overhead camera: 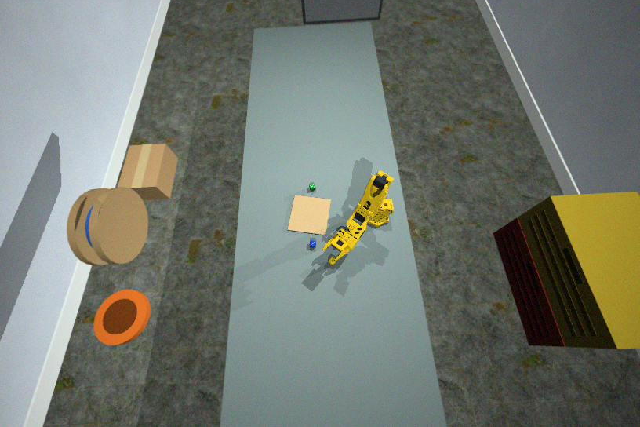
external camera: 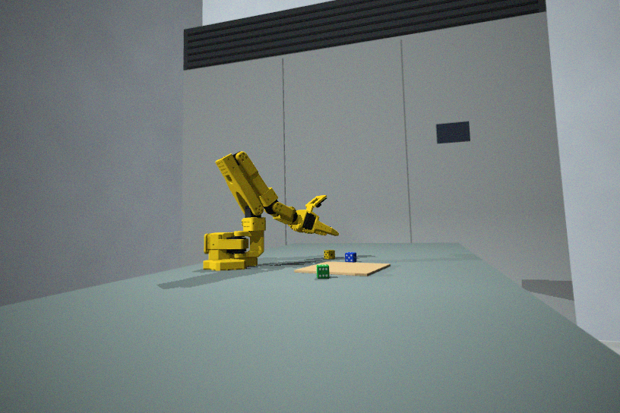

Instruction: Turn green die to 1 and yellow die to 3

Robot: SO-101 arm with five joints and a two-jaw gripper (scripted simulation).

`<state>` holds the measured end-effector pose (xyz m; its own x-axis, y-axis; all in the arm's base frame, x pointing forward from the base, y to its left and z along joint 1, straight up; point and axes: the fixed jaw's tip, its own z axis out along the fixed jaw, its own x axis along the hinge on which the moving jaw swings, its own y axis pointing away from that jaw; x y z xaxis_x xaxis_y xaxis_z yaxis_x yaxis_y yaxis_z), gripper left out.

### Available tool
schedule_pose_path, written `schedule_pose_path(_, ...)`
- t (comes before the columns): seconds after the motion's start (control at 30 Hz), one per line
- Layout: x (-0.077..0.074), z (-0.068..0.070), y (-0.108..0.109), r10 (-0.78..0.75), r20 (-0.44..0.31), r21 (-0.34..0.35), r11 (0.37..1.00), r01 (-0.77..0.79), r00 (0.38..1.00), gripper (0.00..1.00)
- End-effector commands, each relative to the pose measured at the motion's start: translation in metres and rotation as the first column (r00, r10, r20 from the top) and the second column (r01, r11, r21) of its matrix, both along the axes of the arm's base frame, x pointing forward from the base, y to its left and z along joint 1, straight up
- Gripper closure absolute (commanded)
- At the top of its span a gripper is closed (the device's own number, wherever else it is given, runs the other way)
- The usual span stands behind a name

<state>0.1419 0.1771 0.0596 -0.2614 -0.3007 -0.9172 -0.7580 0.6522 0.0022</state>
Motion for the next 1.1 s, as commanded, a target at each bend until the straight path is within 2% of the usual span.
schedule_pose_path(0.0,0.005,0.012,0.003,-0.008,0.041,0.037,0.999,0.006,0.999,0.71)
schedule_pose_path(0.17,0.007,0.027,0.005,-0.011,0.088,0.091,0.996,0.003,0.996,0.71)
schedule_pose_path(0.37,0.009,0.061,0.007,-0.029,0.195,0.216,0.976,-0.014,0.98,0.71)
schedule_pose_path(0.43,0.009,0.061,0.007,-0.029,0.195,0.216,0.976,-0.014,0.98,0.71)
schedule_pose_path(0.57,0.008,0.086,0.006,-0.05,0.268,0.301,0.953,-0.034,0.962,0.72)
schedule_pose_path(0.7,0.006,0.104,0.003,-0.069,0.319,0.36,0.931,-0.053,0.945,0.72)
schedule_pose_path(0.83,0.005,0.112,0.002,-0.079,0.341,0.386,0.92,-0.063,0.937,0.72)
schedule_pose_path(1.07,0.004,0.113,0.002,-0.08,0.343,0.389,0.919,-0.064,0.936,0.72)
